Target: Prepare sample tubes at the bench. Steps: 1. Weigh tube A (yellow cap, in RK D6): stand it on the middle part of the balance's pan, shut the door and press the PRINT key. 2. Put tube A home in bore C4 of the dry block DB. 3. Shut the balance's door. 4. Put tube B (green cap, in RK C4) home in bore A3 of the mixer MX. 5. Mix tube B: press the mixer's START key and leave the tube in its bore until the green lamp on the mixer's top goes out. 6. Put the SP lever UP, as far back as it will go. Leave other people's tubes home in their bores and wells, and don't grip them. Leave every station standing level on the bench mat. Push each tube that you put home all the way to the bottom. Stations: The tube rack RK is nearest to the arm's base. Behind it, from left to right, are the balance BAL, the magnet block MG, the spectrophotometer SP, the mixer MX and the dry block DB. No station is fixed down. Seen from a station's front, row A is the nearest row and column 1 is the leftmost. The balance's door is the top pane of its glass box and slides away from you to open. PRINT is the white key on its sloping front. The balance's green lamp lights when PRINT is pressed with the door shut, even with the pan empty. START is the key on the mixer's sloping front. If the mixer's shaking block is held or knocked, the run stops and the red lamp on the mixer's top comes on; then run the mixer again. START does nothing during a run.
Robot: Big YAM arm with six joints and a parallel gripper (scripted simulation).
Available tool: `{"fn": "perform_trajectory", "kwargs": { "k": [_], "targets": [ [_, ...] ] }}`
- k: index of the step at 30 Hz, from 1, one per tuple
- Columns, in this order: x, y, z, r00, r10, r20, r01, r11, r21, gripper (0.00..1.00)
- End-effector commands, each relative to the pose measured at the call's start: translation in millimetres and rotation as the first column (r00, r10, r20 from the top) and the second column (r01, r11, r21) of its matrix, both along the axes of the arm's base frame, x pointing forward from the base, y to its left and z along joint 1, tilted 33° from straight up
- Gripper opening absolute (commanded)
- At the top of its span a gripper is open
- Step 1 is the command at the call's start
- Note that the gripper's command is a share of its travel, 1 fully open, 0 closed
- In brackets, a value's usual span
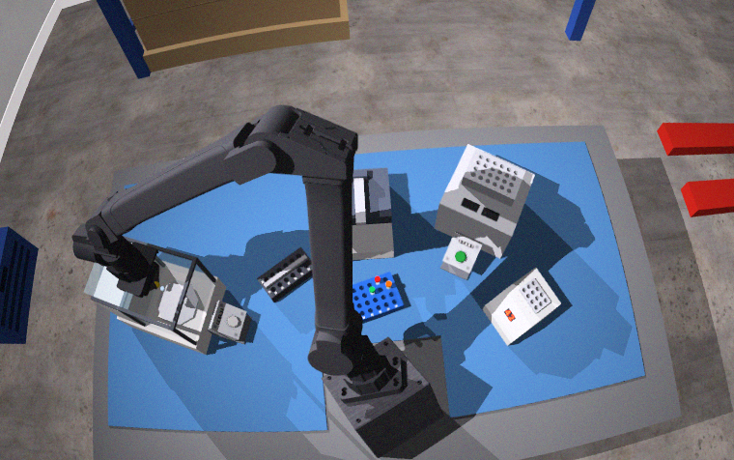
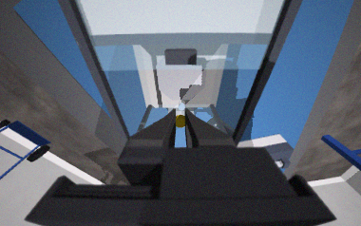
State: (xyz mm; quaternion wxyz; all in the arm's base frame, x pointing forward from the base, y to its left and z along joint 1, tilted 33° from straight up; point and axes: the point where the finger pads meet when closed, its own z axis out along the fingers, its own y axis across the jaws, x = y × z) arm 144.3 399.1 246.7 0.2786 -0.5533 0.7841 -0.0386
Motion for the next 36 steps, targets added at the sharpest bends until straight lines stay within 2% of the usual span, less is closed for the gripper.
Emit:
{"fn": "perform_trajectory", "kwargs": {
  "k": [1,9,10,12,24,26,27,28,30,36],
  "targets": [
    [8.2,5,-8,1.0,0.004,0.004,-0.004,1.0,-0.003,0.09],
    [12.9,7,-13,1.0,0.004,0.006,-0.004,1.0,0.004,0.09],
    [12.6,17,-3,1.0,0.011,0.011,-0.011,1.0,0.028,0.09],
    [15.5,9,-20,1.0,0.004,0.004,-0.004,1.0,-0.003,0.09],
    [25.2,13,-36,1.0,0.004,0.005,-0.004,1.0,0.0,0.09],
    [25.2,13,-36,1.0,0.004,0.005,-0.004,1.0,0.0,0.09],
    [24.7,23,-19,1.0,0.011,0.015,-0.012,0.999,0.039,0.09],
    [27.7,20,-32,1.0,0.005,0.008,-0.005,1.0,0.015,0.09],
    [28.5,15,-43,1.0,0.004,0.004,-0.004,1.0,-0.004,0.09],
    [33.6,19,-50,1.0,0.004,0.005,-0.004,1.0,0.0,0.09]
  ]
}}
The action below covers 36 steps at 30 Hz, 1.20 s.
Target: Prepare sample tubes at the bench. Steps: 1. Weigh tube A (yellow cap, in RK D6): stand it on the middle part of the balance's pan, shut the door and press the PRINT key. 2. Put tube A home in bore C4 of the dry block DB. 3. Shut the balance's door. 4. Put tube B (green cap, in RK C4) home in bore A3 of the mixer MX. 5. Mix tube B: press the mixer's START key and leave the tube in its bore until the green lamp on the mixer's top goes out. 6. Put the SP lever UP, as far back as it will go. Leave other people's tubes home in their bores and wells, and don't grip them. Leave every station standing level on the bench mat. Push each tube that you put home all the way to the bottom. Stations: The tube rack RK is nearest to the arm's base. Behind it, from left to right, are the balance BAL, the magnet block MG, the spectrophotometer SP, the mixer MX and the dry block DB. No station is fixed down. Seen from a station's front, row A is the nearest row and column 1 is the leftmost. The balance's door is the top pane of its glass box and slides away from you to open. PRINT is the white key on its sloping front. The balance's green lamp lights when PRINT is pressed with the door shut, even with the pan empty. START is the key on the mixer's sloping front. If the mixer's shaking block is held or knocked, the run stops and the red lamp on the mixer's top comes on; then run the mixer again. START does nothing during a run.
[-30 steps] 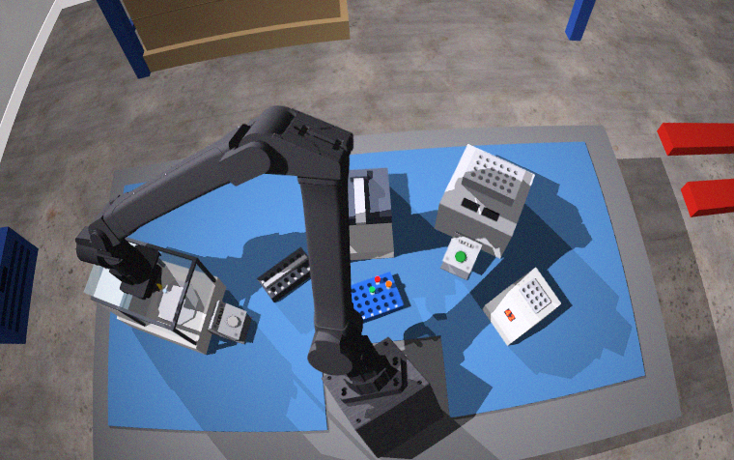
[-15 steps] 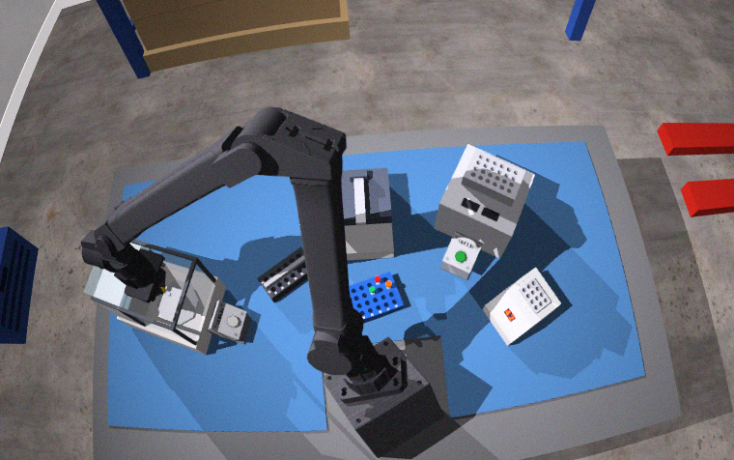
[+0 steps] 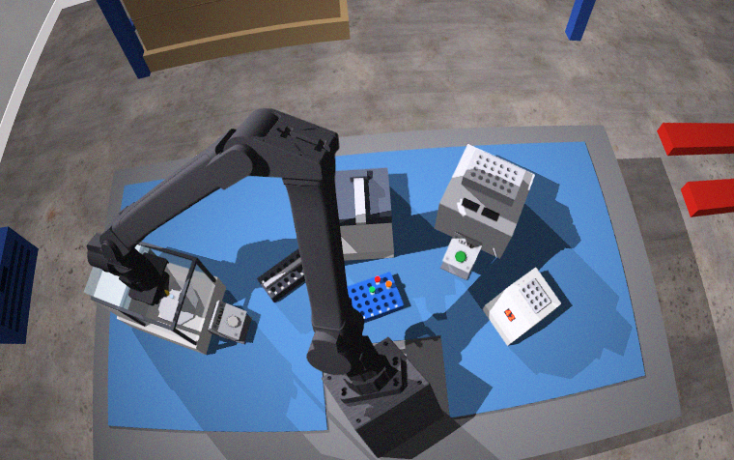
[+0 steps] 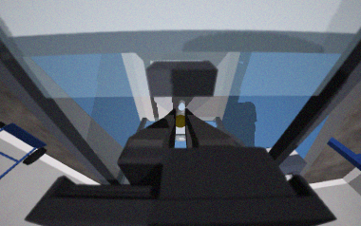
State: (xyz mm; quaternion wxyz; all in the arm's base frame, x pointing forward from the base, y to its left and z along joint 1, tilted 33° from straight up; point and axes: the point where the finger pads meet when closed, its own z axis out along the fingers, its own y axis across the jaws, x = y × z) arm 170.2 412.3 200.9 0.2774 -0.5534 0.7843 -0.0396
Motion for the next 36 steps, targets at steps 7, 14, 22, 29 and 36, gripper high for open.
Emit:
{"fn": "perform_trajectory", "kwargs": {
  "k": [7,14,22,29,36],
  "targets": [
    [11.6,6,-12,1.0,0.005,0.005,-0.005,1.0,0.0,0.09],
    [17.1,9,-23,1.0,0.005,0.005,-0.005,1.0,-0.001,0.09],
    [23.5,15,-27,1.0,0.006,0.009,-0.006,1.0,0.012,0.09],
    [18.4,18,-16,1.0,0.009,0.012,-0.009,0.999,0.032,0.09],
    [18.4,18,-16,1.0,0.009,0.012,-0.009,0.999,0.032,0.09]
  ]
}}
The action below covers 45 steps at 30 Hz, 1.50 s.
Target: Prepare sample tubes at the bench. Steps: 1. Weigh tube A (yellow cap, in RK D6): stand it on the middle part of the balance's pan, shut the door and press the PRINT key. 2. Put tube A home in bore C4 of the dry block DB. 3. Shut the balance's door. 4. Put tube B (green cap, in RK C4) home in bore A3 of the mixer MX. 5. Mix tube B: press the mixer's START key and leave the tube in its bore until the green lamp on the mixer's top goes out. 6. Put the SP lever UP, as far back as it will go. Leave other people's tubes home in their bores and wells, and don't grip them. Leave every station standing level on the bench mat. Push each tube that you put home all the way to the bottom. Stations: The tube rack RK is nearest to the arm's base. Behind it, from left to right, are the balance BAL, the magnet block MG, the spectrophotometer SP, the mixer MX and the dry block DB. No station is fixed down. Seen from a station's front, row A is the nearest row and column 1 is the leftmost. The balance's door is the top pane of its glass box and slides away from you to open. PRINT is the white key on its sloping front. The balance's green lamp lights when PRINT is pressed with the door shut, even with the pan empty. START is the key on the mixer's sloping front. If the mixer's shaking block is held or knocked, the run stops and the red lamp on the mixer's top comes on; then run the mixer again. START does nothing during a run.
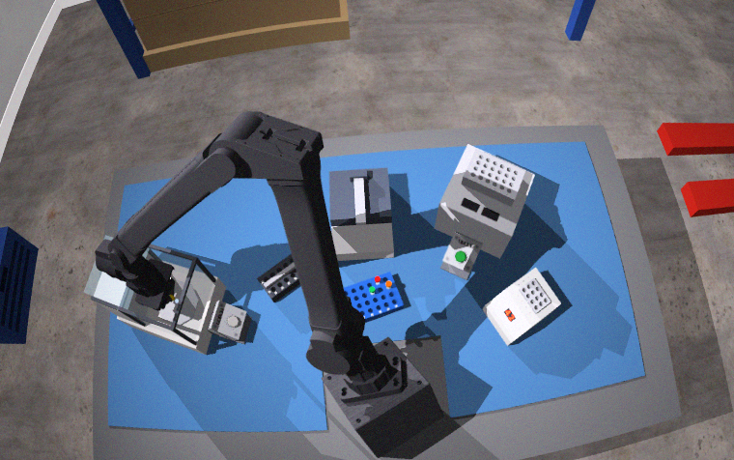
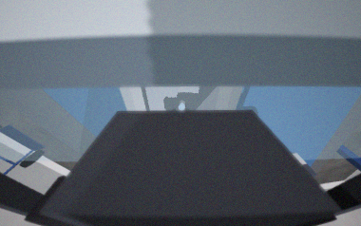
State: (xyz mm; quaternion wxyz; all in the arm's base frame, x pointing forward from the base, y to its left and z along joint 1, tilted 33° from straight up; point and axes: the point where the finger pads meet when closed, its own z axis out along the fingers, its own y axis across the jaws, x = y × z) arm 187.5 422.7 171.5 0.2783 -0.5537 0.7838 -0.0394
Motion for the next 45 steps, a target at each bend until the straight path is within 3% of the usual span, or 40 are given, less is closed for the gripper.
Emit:
{"fn": "perform_trajectory", "kwargs": {
  "k": [1,13,14,19,20,45],
  "targets": [
    [1.1,8,14,1.0,0.008,0.01,-0.008,1.0,0.031,0.09],
    [1.1,8,14,1.0,0.008,0.01,-0.008,1.0,0.031,0.09],
    [0.6,8,21,1.0,0.018,0.02,-0.019,0.999,0.051,0.09],
    [6.4,4,-3,1.0,0.006,0.006,-0.006,1.0,0.005,0.09],
    [2.2,9,12,1.0,0.008,0.01,-0.008,1.0,0.03,0.09],
    [2.2,9,12,1.0,0.008,0.01,-0.008,1.0,0.03,0.09]
  ]
}}
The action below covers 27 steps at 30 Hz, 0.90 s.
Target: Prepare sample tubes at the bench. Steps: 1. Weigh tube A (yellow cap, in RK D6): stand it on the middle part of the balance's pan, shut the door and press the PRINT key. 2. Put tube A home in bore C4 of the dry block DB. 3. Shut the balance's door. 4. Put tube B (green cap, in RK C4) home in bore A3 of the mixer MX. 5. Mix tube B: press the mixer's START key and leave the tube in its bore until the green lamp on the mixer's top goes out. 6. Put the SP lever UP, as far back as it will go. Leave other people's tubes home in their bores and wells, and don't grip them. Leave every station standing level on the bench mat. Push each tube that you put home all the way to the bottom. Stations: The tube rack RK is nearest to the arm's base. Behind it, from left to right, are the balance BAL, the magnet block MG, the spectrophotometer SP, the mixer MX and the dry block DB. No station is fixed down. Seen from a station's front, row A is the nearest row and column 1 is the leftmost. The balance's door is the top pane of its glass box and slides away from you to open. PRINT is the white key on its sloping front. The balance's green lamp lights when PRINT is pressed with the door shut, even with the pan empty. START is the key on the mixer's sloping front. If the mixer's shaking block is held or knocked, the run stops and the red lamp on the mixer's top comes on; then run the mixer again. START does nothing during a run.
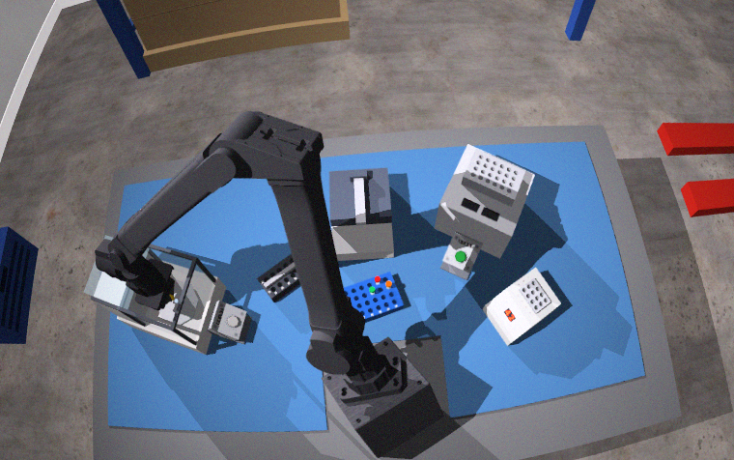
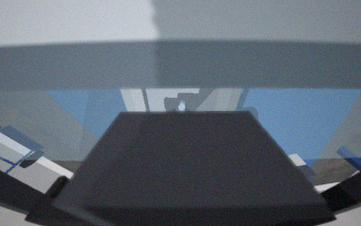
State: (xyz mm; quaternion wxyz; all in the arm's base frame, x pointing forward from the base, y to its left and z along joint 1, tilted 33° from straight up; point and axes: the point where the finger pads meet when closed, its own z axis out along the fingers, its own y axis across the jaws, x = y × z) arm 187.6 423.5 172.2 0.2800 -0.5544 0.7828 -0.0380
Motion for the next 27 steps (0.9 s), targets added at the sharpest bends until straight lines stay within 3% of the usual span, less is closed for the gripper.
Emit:
{"fn": "perform_trajectory", "kwargs": {
  "k": [1,20,23,24,27],
  "targets": [
    [2.1,8,11,1.0,0.004,0.009,-0.005,1.0,0.027,0.09],
    [2.1,8,11,1.0,0.004,0.009,-0.005,1.0,0.027,0.09],
    [7.2,2,-5,1.0,0.001,0.004,-0.001,1.0,-0.002,0.09],
    [2.4,8,10,1.0,0.004,0.009,-0.005,1.0,0.027,0.09],
    [2.4,8,10,1.0,0.004,0.009,-0.005,1.0,0.027,0.09]
  ]
}}
